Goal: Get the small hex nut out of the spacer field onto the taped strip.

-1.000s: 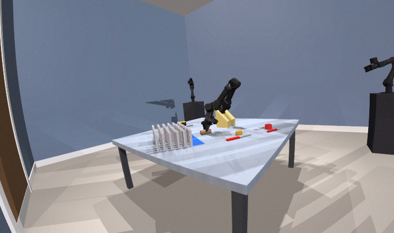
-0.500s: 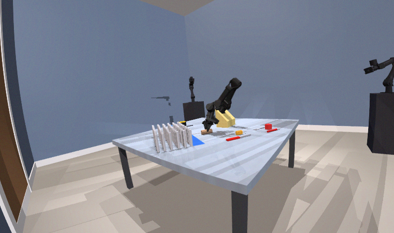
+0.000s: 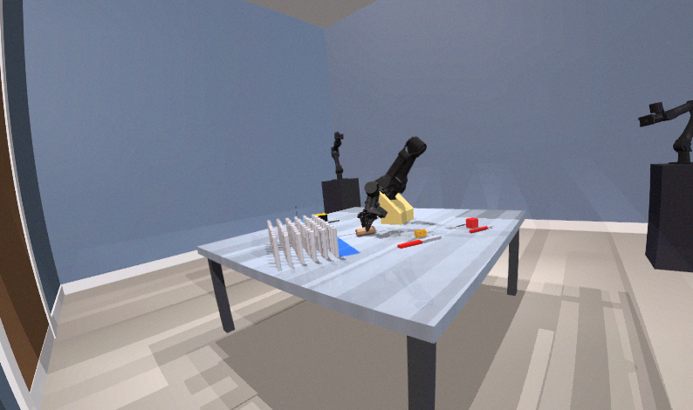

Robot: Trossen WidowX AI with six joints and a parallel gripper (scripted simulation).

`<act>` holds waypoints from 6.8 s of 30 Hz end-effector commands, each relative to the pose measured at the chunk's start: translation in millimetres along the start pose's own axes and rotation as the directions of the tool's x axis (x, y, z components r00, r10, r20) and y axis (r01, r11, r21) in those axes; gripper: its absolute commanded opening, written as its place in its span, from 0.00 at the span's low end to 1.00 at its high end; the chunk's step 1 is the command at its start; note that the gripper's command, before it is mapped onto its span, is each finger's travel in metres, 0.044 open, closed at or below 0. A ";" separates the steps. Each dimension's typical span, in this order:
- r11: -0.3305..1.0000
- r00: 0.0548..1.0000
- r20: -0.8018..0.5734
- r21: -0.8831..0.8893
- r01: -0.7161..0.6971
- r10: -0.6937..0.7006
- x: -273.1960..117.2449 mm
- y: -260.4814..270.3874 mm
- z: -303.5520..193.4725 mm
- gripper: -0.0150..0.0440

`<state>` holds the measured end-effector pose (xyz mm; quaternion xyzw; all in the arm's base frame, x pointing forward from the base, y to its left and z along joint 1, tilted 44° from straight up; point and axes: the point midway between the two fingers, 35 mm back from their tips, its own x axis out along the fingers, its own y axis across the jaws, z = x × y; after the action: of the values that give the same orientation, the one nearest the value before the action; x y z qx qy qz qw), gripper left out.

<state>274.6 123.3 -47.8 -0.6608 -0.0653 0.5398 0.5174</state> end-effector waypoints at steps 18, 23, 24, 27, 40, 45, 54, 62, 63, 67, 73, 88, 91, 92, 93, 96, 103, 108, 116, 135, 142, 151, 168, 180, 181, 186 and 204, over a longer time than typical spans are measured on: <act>1.000 1.000 -0.003 0.005 0.000 0.000 -6.3 0.1 13.0 0.25; 1.000 1.000 -0.003 0.006 0.000 0.000 -7.6 0.1 16.0 0.25; 1.000 1.000 -0.003 0.006 0.000 0.000 -7.8 0.1 16.5 0.25; 1.000 1.000 -0.003 0.006 0.000 0.000 -8.6 0.1 18.3 0.25; 1.000 1.000 -0.003 0.006 -0.001 0.001 -11.9 -0.6 19.4 0.25; 1.000 1.000 -0.003 0.005 -0.001 0.001 -13.7 -1.6 17.8 0.25; 1.000 1.000 -0.002 0.002 0.000 0.000 -17.1 -3.6 15.2 0.25; 1.000 1.000 -0.002 0.001 0.001 -0.001 -20.2 -5.4 12.8 0.25; 1.000 1.000 -0.002 0.001 0.001 -0.001 -20.6 -5.5 12.5 0.25; 1.000 1.000 -0.002 0.000 0.002 -0.002 -22.3 -6.3 11.4 0.25; 1.000 1.000 -0.002 0.000 0.002 -0.002 -24.8 -7.2 11.1 0.25; 1.000 1.000 -0.003 0.006 -0.001 0.002 -47.0 -6.6 40.5 0.25; 1.000 1.000 -0.004 0.007 -0.002 0.002 -49.8 -6.2 43.8 0.25; 1.000 1.000 -0.004 0.006 -0.004 0.004 -50.4 -6.4 42.7 0.25; 1.000 1.000 -0.004 0.005 -0.006 0.006 -51.3 -6.8 41.1 0.25; 1.000 1.000 -0.005 0.002 -0.015 0.015 -56.0 -9.0 33.7 0.25; 1.000 1.000 -0.005 -0.007 -0.030 0.030 -74.6 -17.3 14.2 0.25; 0.999 0.999 -0.003 -0.009 -0.034 0.034 -91.8 -23.9 2.9 0.25; 1.000 1.000 -0.001 -0.010 -0.025 0.025 -125.4 -35.6 -10.1 0.25; 0.955 1.000 -0.004 0.295 -0.028 0.031 -148.3 -37.1 -27.3 0.25; 0.856 0.999 -0.010 0.516 -0.028 0.039 -150.0 -34.1 -39.8 0.25; 0.658 0.999 -0.019 0.753 -0.019 0.050 -152.7 -28.2 -56.4 0.25; 0.133 0.997 -0.037 0.991 0.027 0.074 -158.1 -11.0 -86.9 0.25; -0.277 0.995 -0.044 0.958 0.067 0.086 -161.8 2.9 -107.2 0.25; -0.311 0.995 -0.044 0.948 0.069 0.087 -162.1 3.9 -108.9 0.25; -0.470 0.995 -0.045 0.879 0.082 0.090 -163.5 9.6 -117.1 0.25; -0.895 0.994 -0.046 0.433 0.108 0.098 -168.3 33.3 -145.1 0.25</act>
<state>300.6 -79.4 21.2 0.2791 0.5212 0.1825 0.7856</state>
